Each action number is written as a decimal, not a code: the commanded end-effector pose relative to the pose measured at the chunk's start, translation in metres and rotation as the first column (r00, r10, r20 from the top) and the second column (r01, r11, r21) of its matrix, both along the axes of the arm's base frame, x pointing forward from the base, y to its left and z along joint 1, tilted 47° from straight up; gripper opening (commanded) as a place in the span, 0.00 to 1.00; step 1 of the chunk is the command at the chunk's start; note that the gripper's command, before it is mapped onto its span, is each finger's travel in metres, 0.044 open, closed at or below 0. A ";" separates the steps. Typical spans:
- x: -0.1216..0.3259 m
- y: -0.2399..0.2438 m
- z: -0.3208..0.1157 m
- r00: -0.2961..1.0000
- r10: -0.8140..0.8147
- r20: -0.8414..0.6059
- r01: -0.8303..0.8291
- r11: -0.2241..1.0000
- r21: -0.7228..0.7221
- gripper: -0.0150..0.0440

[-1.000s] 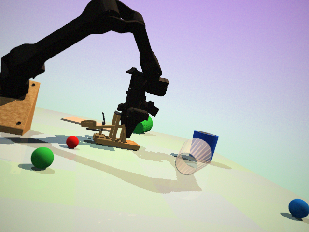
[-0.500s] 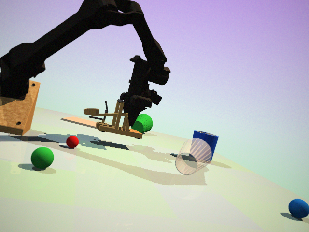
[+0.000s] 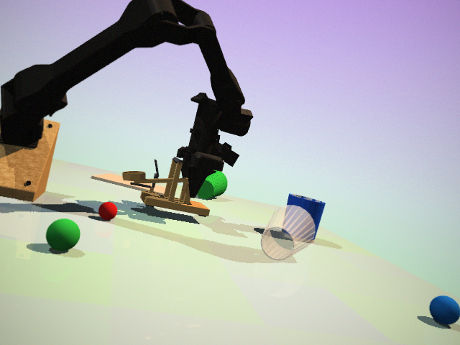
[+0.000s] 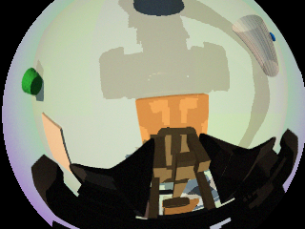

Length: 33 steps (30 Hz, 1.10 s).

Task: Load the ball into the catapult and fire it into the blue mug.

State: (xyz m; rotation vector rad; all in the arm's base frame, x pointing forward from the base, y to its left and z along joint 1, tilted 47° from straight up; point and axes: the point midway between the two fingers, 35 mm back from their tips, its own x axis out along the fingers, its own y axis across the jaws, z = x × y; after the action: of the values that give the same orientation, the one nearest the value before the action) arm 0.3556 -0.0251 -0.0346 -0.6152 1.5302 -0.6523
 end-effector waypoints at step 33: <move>0.003 0.006 0.004 1.000 0.002 0.000 -0.002 1.000 0.003 1.00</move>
State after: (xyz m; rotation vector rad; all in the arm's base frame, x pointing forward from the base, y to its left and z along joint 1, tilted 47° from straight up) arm 0.3542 -0.0340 -0.0419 -0.6222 1.5374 -0.6523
